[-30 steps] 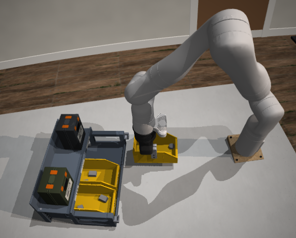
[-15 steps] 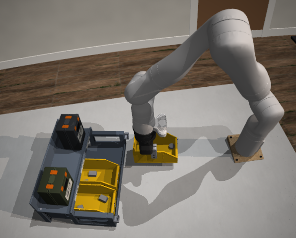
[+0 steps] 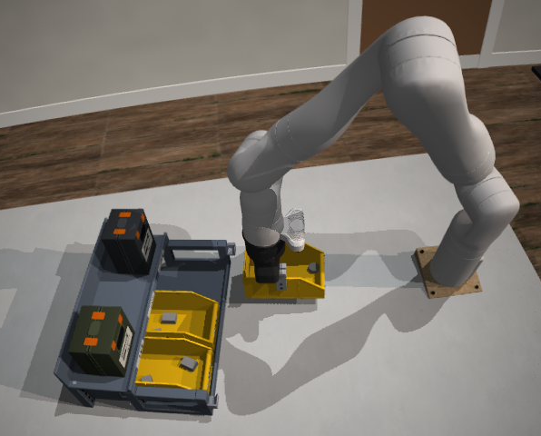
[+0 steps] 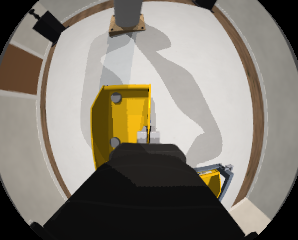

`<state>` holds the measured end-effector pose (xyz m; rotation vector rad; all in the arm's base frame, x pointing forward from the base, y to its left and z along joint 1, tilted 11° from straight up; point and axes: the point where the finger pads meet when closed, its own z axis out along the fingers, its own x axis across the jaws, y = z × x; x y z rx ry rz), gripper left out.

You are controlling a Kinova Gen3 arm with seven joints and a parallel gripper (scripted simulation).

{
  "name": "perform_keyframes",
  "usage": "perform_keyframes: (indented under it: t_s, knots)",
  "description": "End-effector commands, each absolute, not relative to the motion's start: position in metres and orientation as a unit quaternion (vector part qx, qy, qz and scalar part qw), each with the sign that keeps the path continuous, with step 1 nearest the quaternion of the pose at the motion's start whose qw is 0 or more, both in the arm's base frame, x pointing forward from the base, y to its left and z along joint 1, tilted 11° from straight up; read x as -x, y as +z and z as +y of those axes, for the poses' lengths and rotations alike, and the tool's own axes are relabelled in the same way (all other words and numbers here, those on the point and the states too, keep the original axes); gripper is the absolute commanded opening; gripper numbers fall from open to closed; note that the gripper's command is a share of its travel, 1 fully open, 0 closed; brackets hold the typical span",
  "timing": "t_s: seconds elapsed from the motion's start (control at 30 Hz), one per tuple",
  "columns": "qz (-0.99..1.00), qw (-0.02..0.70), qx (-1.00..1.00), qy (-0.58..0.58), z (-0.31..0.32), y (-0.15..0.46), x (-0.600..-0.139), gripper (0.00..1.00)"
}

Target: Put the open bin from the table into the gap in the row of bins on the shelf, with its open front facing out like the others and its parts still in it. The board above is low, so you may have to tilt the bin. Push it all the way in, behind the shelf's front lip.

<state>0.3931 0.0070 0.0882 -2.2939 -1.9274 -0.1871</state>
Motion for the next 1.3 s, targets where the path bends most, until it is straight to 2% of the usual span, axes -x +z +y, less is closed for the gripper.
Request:
perform_keyframes:
  t_s: [0.0, 1.27]
  knots:
    - [-0.64, 0.069, 0.762, -0.063, 0.007, 0.089, -0.394, 0.0]
    - [-0.64, 0.069, 0.762, -0.063, 0.0, 0.088, -0.433, 0.0]
